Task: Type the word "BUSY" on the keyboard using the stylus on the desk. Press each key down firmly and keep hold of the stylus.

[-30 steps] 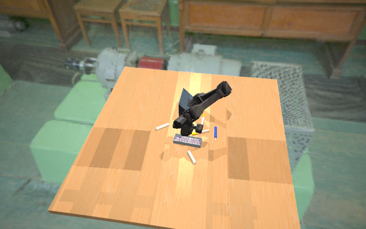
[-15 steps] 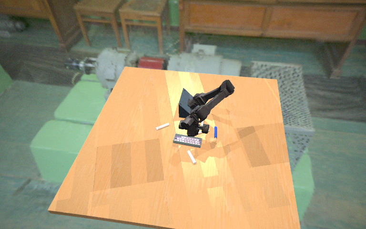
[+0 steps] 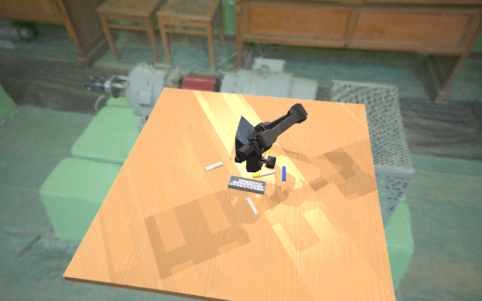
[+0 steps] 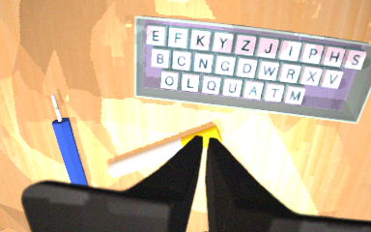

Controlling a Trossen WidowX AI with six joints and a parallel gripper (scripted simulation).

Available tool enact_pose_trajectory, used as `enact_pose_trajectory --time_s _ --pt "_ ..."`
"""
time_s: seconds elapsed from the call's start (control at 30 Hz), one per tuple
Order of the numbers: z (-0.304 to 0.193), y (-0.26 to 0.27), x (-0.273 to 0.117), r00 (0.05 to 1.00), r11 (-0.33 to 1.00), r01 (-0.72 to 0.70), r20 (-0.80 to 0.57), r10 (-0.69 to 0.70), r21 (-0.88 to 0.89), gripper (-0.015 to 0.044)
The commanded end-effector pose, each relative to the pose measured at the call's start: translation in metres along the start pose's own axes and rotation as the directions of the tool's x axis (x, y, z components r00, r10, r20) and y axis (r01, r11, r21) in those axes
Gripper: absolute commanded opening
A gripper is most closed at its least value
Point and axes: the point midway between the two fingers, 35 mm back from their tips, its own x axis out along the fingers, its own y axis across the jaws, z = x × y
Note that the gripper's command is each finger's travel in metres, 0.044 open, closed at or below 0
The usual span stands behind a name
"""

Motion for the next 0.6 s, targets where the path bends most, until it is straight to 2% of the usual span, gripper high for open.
enact_pose_trajectory --time_s 0.0,0.03,0.17,0.5,0.57 --pt "0.0000 0.0000 0.0000 1.000 1.000 0.000 0.000 0.000 0.000 0.0079" --pt "0.0000 0.0000 0.0000 1.000 1.000 0.000 0.000 0.000 0.000 0.0105" --pt "0.0000 0.0000 0.0000 1.000 1.000 0.000 0.000 0.000 0.000 0.0000" --pt "0.0000 0.0000 0.0000 1.000 1.000 0.000 0.000 0.000 0.000 0.0000" --pt "0.0000 0.0000 0.0000 1.000 1.000 0.000 0.000 0.000 0.000 0.0052"
